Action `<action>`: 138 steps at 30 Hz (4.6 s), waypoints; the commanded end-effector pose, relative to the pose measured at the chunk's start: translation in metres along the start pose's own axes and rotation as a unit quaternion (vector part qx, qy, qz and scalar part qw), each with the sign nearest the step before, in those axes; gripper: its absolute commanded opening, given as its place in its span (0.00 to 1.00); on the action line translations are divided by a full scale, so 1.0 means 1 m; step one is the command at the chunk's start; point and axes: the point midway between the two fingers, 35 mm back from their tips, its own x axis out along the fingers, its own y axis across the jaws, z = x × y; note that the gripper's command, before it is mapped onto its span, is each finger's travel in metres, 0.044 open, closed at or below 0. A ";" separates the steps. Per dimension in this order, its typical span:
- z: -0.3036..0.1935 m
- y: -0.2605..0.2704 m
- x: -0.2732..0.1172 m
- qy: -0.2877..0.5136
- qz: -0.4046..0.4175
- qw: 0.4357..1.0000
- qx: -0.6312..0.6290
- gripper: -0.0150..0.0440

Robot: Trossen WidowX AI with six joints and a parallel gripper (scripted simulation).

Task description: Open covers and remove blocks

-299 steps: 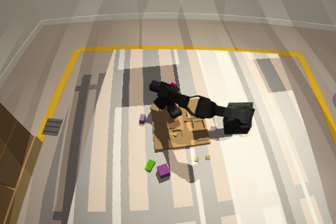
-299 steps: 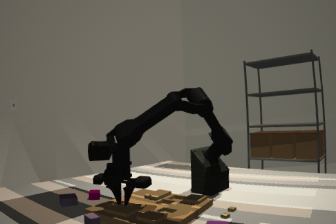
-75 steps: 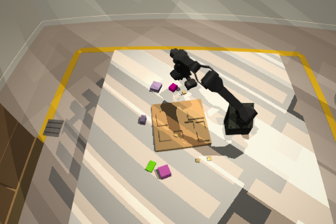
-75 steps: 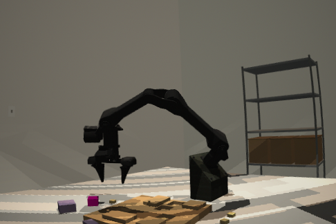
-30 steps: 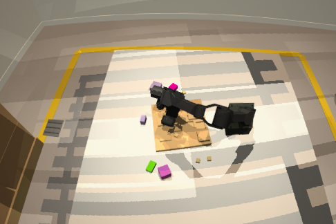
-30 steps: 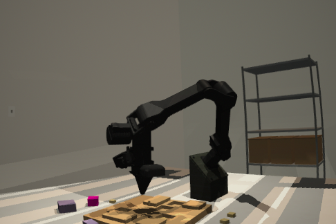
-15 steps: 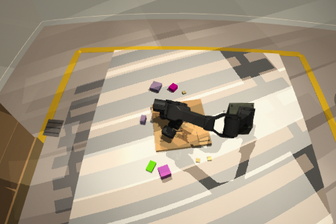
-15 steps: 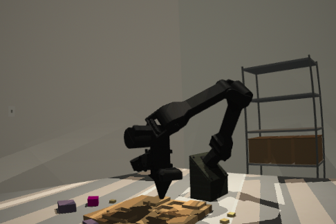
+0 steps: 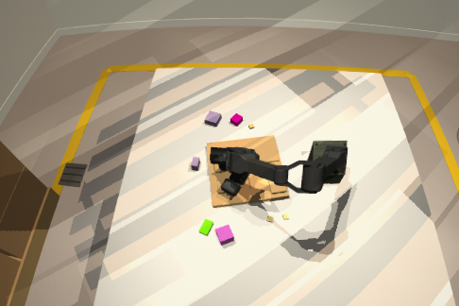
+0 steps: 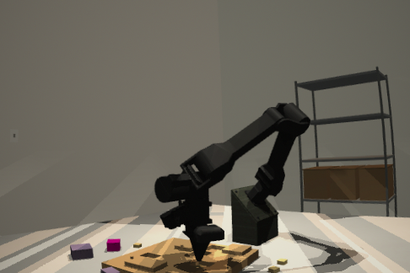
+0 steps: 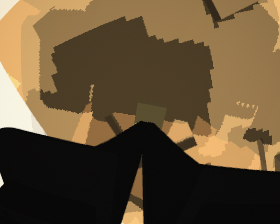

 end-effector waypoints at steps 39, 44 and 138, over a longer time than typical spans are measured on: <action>-0.009 -0.007 0.018 0.002 0.001 1.000 0.006 0.25; -0.009 -0.007 0.018 0.002 0.001 1.000 0.006 0.25; -0.007 -0.008 -0.047 0.001 0.001 0.720 -0.694 0.50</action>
